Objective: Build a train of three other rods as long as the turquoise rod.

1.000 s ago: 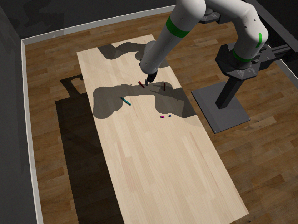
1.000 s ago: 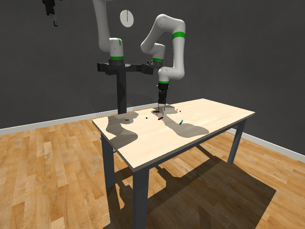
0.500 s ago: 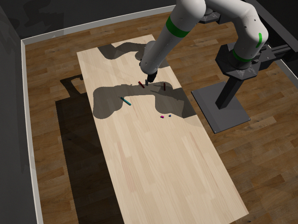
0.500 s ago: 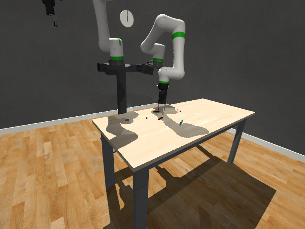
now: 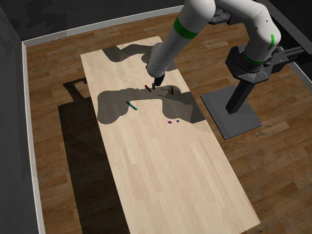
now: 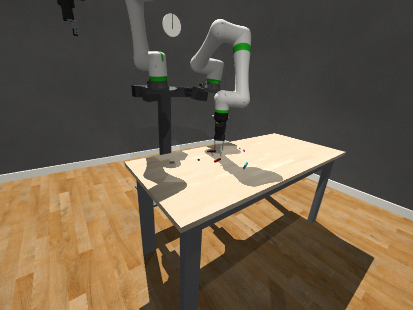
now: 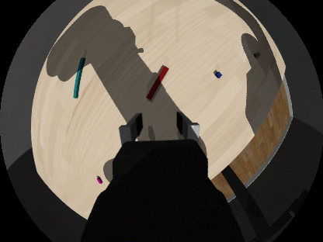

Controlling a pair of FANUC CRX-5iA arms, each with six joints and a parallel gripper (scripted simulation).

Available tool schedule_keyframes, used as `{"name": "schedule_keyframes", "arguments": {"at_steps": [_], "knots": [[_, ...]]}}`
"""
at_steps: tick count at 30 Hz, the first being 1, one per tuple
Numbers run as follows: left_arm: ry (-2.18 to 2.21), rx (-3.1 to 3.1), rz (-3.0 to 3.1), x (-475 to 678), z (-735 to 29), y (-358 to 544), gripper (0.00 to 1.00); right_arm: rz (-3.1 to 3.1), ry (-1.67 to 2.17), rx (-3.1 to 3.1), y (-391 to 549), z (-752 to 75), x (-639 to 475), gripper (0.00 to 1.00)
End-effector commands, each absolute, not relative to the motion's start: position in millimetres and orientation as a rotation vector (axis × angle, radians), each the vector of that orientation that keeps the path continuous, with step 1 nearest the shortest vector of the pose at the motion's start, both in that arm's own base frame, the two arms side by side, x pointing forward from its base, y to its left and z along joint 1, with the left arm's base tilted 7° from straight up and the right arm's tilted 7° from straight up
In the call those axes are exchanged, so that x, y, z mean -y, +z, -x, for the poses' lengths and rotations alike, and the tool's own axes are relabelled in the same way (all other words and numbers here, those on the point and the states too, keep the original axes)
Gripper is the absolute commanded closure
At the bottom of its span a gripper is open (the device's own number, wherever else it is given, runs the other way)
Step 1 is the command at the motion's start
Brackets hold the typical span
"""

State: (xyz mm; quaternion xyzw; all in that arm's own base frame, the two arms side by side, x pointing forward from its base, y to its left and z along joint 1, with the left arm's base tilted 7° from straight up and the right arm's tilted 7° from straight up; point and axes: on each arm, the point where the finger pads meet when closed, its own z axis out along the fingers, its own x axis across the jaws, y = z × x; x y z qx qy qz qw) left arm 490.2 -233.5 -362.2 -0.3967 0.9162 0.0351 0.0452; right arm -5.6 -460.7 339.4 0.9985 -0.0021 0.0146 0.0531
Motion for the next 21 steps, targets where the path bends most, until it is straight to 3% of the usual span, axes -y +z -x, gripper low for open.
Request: {"name": "schedule_keyframes", "arguments": {"at_steps": [1, 21], "knots": [[0.105, -2.797, 1.211, 234.1, -491.2, -361.3, 0.00, -3.033, 0.044, 0.007, 340.3, 5.8, 460.9, 0.00], [0.111, -2.846, 1.098, 243.1, -488.2, -362.5, 0.00, -3.033, 0.044, 0.007, 340.3, 5.8, 460.9, 0.00]]}}
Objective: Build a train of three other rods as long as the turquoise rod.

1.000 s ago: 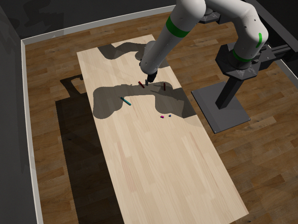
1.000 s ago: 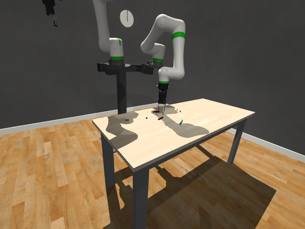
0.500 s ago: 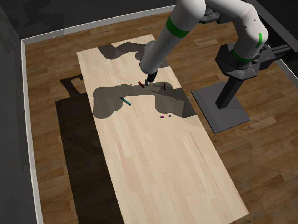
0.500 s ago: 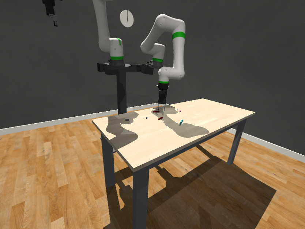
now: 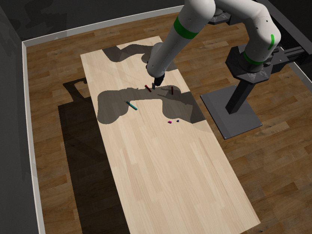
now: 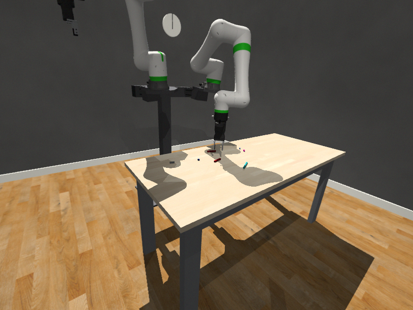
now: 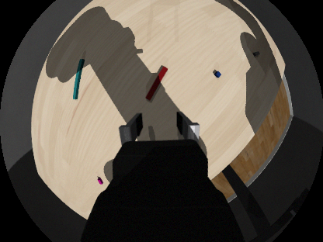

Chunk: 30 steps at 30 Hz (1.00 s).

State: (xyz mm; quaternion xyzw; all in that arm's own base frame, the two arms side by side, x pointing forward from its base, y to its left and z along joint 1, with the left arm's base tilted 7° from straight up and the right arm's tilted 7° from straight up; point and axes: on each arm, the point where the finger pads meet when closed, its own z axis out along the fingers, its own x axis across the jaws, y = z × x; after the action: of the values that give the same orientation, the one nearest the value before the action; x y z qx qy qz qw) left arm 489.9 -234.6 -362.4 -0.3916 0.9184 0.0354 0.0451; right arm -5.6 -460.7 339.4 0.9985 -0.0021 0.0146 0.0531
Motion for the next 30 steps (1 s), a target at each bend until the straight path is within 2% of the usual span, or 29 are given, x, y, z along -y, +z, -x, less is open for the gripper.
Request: {"name": "schedule_keyframes", "arguments": {"at_steps": [1, 17, 30], "knots": [[0.117, -2.892, 0.979, 252.3, -485.0, -363.7, 0.00, -3.033, 0.044, 0.007, 340.3, 5.8, 460.9, 0.00], [0.153, -3.077, 0.086, 313.6, -454.9, -371.8, 0.00, -3.033, 0.044, 0.007, 340.3, 5.8, 460.9, 0.00], [0.154, -3.079, 0.050, 315.8, -453.5, -372.1, 0.00, -3.033, 0.044, 0.007, 340.3, 5.8, 460.9, 0.00]]}}
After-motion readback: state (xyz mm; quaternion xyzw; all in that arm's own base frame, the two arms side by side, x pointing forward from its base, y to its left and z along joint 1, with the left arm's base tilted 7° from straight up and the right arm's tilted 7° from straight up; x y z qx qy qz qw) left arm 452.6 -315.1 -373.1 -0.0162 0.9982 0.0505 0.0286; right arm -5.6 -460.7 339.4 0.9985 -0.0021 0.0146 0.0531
